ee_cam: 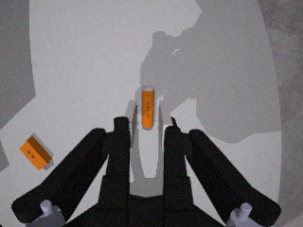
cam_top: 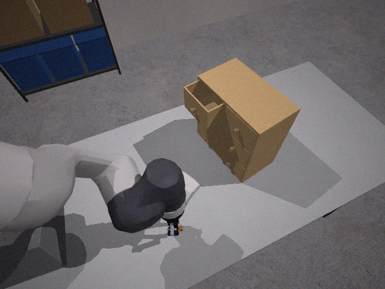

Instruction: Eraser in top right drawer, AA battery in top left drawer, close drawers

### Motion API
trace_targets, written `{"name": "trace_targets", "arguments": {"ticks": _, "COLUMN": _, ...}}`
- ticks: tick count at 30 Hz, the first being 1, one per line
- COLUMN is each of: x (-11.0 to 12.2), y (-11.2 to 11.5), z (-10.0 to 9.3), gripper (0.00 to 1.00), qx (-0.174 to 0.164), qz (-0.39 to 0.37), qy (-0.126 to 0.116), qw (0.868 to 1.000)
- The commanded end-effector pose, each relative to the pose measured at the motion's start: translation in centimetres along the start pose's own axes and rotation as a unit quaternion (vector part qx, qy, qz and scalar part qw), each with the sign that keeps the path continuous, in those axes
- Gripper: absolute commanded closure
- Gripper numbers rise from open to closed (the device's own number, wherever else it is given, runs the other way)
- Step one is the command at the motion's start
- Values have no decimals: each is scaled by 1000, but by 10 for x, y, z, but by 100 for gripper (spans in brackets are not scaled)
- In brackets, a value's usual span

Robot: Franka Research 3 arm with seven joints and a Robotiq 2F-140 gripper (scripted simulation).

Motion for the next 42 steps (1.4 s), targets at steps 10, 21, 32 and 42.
{"name": "trace_targets", "arguments": {"ticks": 10, "x": -1, "y": -2, "z": 13, "gripper": 83, "qx": 4, "qz": 2, "qy": -1, "qw": 1000}}
{"name": "trace_targets", "arguments": {"ticks": 21, "x": -1, "y": -2, "z": 13, "gripper": 83, "qx": 4, "qz": 2, "qy": -1, "qw": 1000}}
{"name": "trace_targets", "arguments": {"ticks": 32, "x": -1, "y": -2, "z": 13, "gripper": 94, "qx": 4, "qz": 2, "qy": -1, "qw": 1000}}
{"name": "trace_targets", "arguments": {"ticks": 42, "x": -1, "y": -2, "z": 13, "gripper": 94, "qx": 4, "qz": 2, "qy": -1, "qw": 1000}}
Point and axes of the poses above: the point where the finger pads meet when closed, its own z axis out along the fingers, its own x axis across the jaws, y = z × x, the point moved 4 cm from there along -z, back along the fingers, and after that the axes turned 13 degrees about z, right-handed, at the moved point
